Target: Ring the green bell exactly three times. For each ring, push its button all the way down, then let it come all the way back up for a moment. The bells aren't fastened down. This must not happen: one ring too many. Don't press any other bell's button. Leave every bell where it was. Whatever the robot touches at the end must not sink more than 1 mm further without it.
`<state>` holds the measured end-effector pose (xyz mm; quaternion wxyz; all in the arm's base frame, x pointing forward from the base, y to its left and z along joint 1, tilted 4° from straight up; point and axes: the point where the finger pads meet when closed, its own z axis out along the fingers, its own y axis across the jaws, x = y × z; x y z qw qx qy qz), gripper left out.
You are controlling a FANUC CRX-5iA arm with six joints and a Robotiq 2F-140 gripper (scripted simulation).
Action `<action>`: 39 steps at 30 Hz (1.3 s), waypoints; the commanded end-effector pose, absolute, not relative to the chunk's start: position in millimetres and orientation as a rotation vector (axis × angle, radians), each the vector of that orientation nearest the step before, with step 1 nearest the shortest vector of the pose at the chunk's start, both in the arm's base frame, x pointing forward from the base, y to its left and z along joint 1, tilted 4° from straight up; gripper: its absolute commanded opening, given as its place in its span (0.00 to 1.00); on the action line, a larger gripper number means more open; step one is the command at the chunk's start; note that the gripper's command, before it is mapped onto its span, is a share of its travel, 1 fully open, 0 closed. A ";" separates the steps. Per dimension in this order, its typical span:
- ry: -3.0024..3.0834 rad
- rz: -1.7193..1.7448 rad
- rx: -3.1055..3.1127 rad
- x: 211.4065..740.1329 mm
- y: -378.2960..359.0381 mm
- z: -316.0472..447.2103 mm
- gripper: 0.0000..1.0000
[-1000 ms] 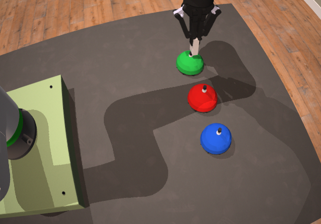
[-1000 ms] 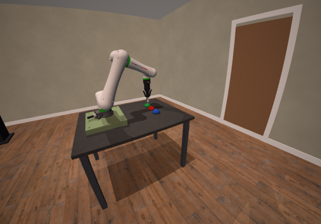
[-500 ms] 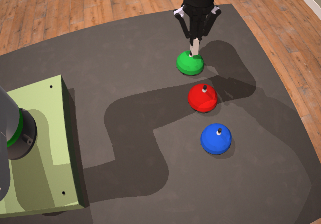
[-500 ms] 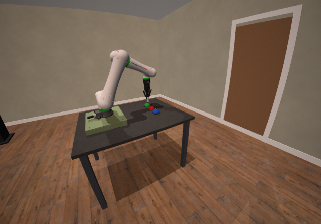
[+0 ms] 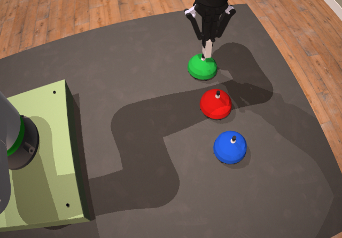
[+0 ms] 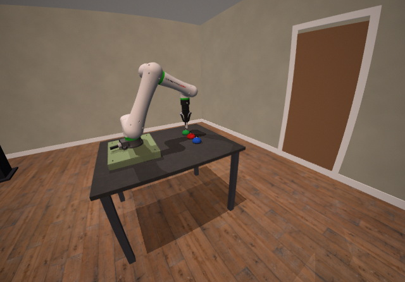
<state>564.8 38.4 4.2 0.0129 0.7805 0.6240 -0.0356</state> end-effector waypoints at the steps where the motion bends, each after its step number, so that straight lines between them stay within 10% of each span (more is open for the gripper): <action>1: 1.944 -0.111 2.432 565.0 38.5 5.1 0.00; 39: 1.944 -0.111 2.432 565.1 38.8 8.9 0.00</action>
